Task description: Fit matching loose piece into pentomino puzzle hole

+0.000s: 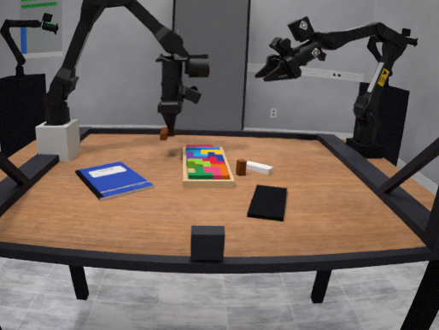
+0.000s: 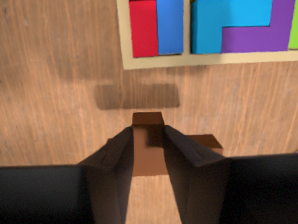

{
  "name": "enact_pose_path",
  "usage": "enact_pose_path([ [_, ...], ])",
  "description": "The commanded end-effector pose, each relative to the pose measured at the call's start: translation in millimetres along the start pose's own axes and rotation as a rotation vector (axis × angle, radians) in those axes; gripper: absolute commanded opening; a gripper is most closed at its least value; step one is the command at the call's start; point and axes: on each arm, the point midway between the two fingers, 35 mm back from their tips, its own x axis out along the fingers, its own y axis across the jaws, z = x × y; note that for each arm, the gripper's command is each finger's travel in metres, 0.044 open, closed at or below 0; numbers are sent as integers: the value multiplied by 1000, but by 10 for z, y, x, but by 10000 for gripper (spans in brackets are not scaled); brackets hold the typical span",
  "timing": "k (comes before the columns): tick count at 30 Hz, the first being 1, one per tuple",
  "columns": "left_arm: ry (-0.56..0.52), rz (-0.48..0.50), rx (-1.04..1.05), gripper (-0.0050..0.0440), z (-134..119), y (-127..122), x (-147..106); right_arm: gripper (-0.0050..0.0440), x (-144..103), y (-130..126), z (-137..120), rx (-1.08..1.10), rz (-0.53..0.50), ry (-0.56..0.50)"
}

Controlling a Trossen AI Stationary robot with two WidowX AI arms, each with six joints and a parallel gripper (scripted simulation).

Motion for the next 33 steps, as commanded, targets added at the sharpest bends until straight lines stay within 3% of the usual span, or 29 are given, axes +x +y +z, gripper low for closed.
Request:
enact_pose_path([
  [1,-19,1,0,-27,96,-83,-145,440,-17,4,117,-37,39,-15],
  [5,-15,-2,0,-50,283,-458,-154,440,21,59,100,-140,177,11],
  [7,-15,-2,0,-50,283,-458,-154,440,21,59,100,-140,177,11],
  [13,-18,-6,0,-50,594,-1110,-173,440,11,121,106,-274,394,-4],
  [19,-20,-9,0,-50,781,-1512,-184,440,-23,137,127,-328,496,-37],
  [33,-7,-7,-42,-50,829,-1653,-123,440,-38,152,100,-330,507,-37],
])
